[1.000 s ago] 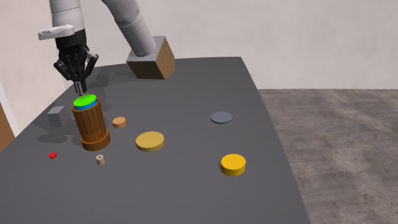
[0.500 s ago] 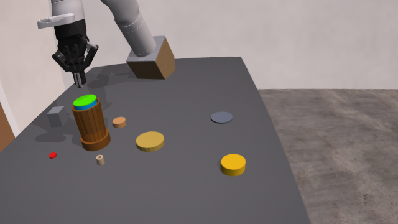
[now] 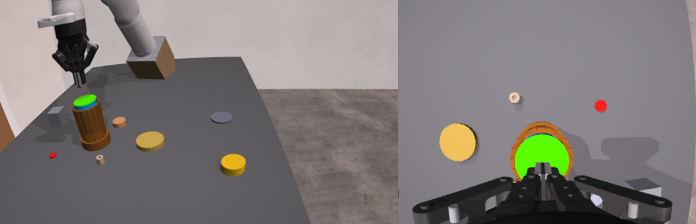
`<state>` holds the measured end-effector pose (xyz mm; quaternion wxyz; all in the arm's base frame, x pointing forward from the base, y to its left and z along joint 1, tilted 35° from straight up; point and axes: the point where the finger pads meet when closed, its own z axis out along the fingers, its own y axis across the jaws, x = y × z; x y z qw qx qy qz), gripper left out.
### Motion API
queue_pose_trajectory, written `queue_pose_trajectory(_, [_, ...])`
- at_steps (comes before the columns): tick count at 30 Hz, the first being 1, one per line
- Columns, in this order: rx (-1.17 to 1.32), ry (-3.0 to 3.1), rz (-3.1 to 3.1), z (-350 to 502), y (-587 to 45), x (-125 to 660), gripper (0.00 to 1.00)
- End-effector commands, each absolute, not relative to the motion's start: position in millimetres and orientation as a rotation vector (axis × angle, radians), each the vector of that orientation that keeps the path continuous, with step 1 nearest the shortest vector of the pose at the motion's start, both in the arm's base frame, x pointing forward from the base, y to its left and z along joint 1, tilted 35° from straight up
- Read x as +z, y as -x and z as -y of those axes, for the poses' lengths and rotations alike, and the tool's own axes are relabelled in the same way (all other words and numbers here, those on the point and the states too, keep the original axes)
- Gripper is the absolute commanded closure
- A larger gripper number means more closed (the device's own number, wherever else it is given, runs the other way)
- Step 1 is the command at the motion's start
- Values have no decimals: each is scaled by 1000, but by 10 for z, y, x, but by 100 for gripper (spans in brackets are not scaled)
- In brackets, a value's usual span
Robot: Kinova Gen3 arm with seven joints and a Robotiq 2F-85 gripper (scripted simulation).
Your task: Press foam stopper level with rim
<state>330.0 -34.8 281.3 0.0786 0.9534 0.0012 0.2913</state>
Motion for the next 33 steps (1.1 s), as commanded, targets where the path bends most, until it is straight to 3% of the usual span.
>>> queue_pose_trajectory(1, [873, -2853, -4, 348, -3301, 2816, 100])
queue_pose_trajectory(33, [873, -2853, -4, 400, -3494, 2532, 100])
